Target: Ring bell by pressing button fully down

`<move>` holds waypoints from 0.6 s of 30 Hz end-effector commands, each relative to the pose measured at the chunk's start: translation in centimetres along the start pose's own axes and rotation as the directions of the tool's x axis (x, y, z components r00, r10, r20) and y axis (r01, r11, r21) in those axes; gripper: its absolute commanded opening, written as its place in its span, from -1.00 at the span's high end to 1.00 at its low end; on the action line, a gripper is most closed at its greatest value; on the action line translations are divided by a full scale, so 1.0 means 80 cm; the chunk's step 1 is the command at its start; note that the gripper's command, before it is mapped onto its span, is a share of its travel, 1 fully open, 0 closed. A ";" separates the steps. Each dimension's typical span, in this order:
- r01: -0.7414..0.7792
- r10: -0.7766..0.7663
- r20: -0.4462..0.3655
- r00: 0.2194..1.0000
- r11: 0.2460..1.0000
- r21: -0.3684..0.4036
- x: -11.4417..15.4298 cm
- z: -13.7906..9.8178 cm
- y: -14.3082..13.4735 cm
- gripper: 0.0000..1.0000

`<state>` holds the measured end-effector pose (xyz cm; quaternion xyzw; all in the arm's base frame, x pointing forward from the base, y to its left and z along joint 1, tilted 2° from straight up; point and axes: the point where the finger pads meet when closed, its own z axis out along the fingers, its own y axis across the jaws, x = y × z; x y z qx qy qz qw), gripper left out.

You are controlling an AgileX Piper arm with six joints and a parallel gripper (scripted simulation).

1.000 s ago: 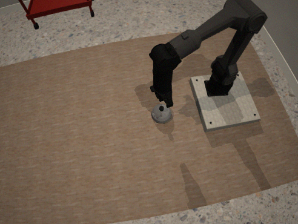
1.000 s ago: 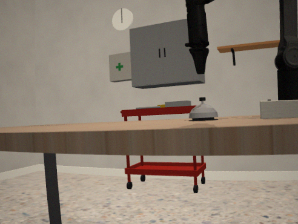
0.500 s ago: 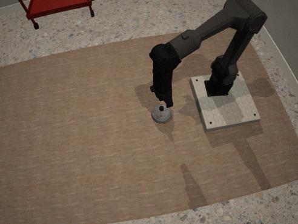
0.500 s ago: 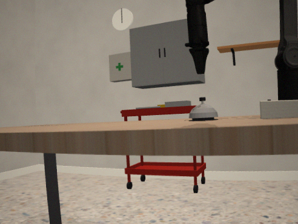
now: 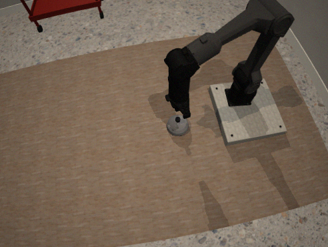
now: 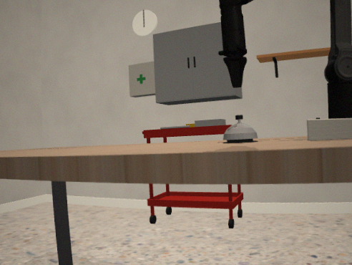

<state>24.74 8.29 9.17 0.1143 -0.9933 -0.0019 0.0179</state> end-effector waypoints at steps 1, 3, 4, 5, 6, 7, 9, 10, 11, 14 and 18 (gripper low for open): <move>-0.001 0.001 0.005 1.000 1.000 -0.001 0.000 -0.002 0.000 1.00; -0.001 0.001 0.005 1.000 1.000 -0.001 0.000 -0.002 0.000 1.00; -0.001 0.001 0.005 1.000 1.000 -0.001 0.000 -0.002 0.000 1.00; -0.001 0.001 0.005 1.000 1.000 -0.001 0.000 -0.002 0.000 1.00; -0.001 0.001 0.005 1.000 1.000 -0.001 0.000 -0.002 0.000 1.00; -0.001 0.001 0.005 1.000 1.000 -0.001 0.000 -0.002 0.000 1.00; -0.001 0.001 0.005 1.000 1.000 -0.001 0.000 -0.002 0.000 1.00; -0.001 0.001 0.005 1.000 1.000 -0.001 0.000 -0.002 0.000 1.00; -0.001 0.001 0.005 1.000 1.000 -0.001 0.000 -0.002 0.000 1.00; -0.001 0.001 0.004 1.000 1.000 -0.001 0.000 -0.001 0.000 1.00; -0.001 0.001 0.002 1.000 1.000 -0.001 0.000 0.000 0.000 1.00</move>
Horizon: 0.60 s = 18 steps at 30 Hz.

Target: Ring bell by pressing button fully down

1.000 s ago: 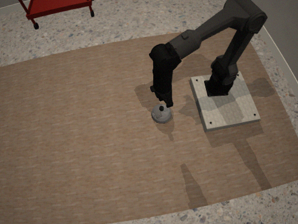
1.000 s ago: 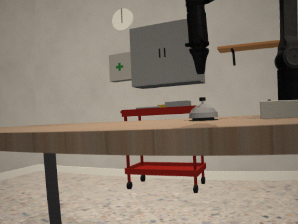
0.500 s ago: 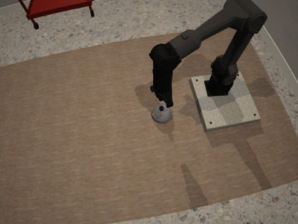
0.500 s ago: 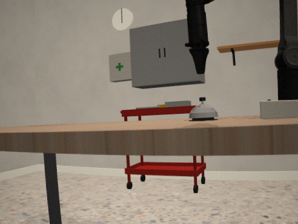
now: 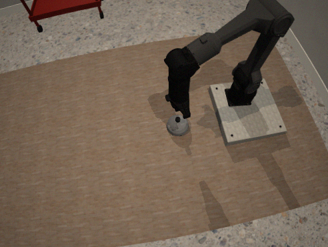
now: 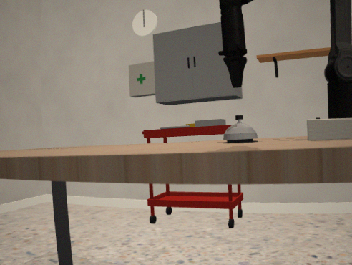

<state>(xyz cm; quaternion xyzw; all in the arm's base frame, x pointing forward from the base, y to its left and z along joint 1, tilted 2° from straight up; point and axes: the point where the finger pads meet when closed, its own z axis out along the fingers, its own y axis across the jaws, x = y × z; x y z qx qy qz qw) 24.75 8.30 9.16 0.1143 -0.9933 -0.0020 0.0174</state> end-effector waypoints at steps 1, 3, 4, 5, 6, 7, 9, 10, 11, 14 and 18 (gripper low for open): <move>-0.001 0.001 0.000 1.000 1.000 -0.001 0.000 0.001 0.000 1.00; -0.001 0.001 -0.002 1.000 1.000 -0.001 0.000 0.003 0.000 1.00; -0.001 0.001 -0.003 1.000 1.000 -0.001 0.001 0.004 0.000 1.00; -0.001 0.001 -0.004 1.000 1.000 -0.002 0.001 0.005 0.000 1.00; -0.001 0.001 -0.004 1.000 1.000 -0.002 0.001 0.007 0.000 1.00; -0.001 0.001 -0.004 1.000 1.000 -0.002 0.001 0.008 0.000 1.00; -0.001 0.001 -0.004 1.000 1.000 -0.002 0.001 0.011 0.000 1.00; -0.001 0.001 -0.004 1.000 1.000 -0.002 0.001 0.012 0.000 1.00; -0.001 0.001 -0.004 1.000 1.000 -0.002 0.001 0.014 0.000 1.00; -0.001 0.001 -0.004 1.000 1.000 -0.002 0.001 0.017 0.001 1.00; -0.001 0.001 -0.004 1.000 1.000 -0.002 0.001 0.023 0.001 1.00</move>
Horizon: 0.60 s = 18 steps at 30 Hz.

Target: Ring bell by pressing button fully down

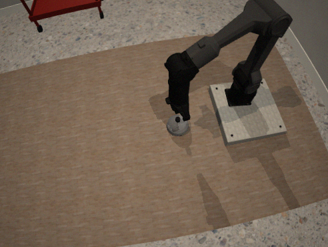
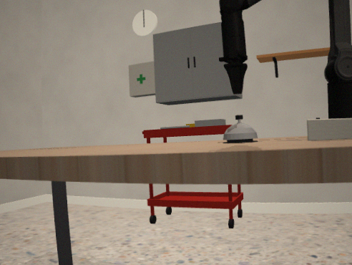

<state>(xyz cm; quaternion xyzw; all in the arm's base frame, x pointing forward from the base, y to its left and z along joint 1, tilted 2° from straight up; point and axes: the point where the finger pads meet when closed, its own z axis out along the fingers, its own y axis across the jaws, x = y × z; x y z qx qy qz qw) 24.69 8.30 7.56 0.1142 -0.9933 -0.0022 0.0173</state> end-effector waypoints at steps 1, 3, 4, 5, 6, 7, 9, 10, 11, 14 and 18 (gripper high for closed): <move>0.000 0.000 -0.005 1.000 1.000 -0.001 0.001 0.006 0.001 1.00; 0.000 0.000 -0.005 1.000 1.000 -0.001 0.001 0.010 0.001 1.00; -0.001 0.001 -0.005 1.000 1.000 -0.001 0.001 0.012 0.001 1.00; -0.001 0.001 -0.005 1.000 1.000 -0.001 0.001 0.015 0.001 1.00; -0.001 0.001 -0.005 1.000 1.000 -0.001 0.001 0.017 0.001 1.00; -0.001 0.001 -0.005 1.000 1.000 -0.001 0.001 0.020 0.001 1.00; -0.001 0.001 -0.005 1.000 1.000 -0.001 0.001 0.024 0.001 1.00; -0.001 0.001 -0.005 1.000 1.000 -0.001 0.001 0.027 0.001 1.00; -0.001 0.001 -0.005 1.000 1.000 -0.001 0.001 0.029 0.001 1.00; -0.001 0.001 -0.005 1.000 1.000 -0.001 0.001 0.031 0.001 1.00; -0.001 0.001 -0.005 1.000 1.000 -0.001 0.001 0.040 0.002 1.00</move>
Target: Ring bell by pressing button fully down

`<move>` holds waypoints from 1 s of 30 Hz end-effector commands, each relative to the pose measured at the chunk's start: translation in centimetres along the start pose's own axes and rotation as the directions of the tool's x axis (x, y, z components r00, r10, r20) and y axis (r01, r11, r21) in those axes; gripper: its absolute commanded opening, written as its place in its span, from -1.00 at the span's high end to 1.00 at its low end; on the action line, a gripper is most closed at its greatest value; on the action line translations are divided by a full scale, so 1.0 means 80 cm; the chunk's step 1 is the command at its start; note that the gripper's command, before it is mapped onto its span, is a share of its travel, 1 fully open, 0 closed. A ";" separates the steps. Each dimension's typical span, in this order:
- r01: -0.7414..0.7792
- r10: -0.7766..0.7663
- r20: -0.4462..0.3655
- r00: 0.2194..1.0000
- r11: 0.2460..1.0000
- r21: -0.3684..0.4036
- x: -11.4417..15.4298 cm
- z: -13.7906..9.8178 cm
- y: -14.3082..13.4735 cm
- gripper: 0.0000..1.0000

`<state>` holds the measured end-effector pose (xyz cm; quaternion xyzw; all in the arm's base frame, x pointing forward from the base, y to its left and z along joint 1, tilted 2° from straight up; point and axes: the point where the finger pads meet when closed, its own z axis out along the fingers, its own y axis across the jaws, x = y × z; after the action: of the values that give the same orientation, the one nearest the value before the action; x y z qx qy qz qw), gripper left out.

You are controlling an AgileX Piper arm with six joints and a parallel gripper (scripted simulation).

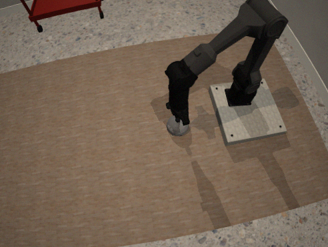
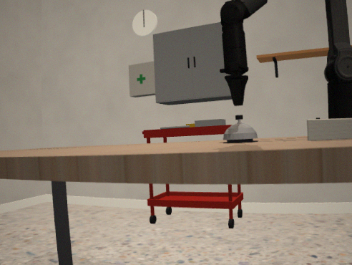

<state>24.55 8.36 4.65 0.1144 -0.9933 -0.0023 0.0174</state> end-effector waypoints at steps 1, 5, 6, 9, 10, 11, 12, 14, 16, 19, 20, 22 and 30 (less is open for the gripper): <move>-0.001 0.001 -0.004 1.000 1.000 -0.001 0.001 0.005 0.001 1.00; -0.001 0.001 -0.004 1.000 1.000 -0.001 0.001 0.012 0.001 1.00; -0.001 0.001 -0.004 1.000 1.000 -0.001 0.001 0.013 0.001 1.00; -0.001 0.001 -0.004 1.000 1.000 -0.001 0.001 0.016 0.001 1.00; -0.001 0.001 -0.004 1.000 1.000 -0.001 0.001 0.017 0.001 1.00; -0.001 0.001 -0.004 1.000 1.000 -0.001 0.001 0.018 0.001 1.00; -0.001 0.001 -0.004 1.000 1.000 -0.001 0.001 0.018 0.001 1.00; -0.001 0.001 -0.002 1.000 1.000 -0.001 0.000 0.018 0.001 1.00; -0.001 0.001 -0.004 1.000 1.000 -0.001 0.001 0.020 0.001 1.00; -0.001 0.001 -0.003 1.000 1.000 -0.001 0.000 0.020 0.001 1.00; -0.001 0.001 -0.003 1.000 1.000 -0.001 0.000 0.020 0.001 1.00; -0.001 0.001 -0.003 1.000 1.000 -0.001 0.000 0.020 0.001 1.00; -0.001 0.001 -0.003 1.000 1.000 -0.001 0.000 0.020 0.001 1.00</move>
<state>24.52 8.41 3.15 0.1144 -0.9933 -0.0024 0.0170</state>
